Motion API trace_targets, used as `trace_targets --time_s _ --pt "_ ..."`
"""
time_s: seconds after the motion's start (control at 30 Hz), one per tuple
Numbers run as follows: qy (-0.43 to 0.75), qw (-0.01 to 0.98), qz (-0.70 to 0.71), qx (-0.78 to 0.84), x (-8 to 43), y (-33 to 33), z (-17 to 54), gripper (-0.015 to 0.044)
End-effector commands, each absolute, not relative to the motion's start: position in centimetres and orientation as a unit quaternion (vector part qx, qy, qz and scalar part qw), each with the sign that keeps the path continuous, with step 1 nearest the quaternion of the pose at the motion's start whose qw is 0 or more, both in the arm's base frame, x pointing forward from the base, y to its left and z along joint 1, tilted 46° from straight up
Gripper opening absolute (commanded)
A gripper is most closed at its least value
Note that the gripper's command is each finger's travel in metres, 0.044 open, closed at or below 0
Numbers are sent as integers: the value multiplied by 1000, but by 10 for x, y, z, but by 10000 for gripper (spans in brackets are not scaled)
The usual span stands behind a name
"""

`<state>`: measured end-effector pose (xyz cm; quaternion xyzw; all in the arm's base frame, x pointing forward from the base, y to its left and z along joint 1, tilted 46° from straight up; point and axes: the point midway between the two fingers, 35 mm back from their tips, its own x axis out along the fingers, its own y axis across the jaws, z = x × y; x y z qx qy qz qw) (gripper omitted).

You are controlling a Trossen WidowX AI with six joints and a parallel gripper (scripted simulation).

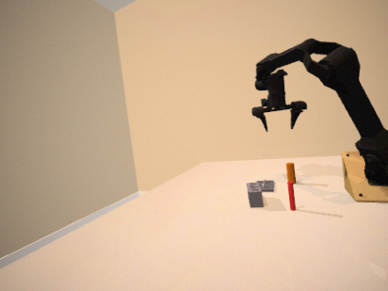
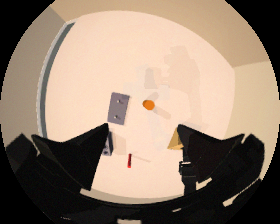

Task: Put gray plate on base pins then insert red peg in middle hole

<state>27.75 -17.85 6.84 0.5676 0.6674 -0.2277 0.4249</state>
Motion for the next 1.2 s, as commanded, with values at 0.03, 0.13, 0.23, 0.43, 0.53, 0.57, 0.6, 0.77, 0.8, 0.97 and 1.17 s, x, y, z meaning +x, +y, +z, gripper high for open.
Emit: trace_targets --time_s 0.03,0.13,0.23,0.43,0.53,0.57,0.6,0.77,0.8,0.97,1.17 --pt "671 414 -203 581 321 -118 95 440" --pt "681 396 -185 588 341 -73 113 440" --pt "694 371 -167 594 355 -25 131 440" --pt "701 358 -160 596 358 -3 139 440" --pt "701 357 -160 596 357 -2 140 440" --pt "701 357 -160 595 357 -1 139 440" --pt "702 357 -160 595 357 3 134 440" --pt "708 356 -159 589 354 42 98 440" --pt "708 356 -159 588 354 43 97 440" --pt "708 356 -159 588 352 49 92 440" --pt "708 356 -159 588 351 56 86 440"
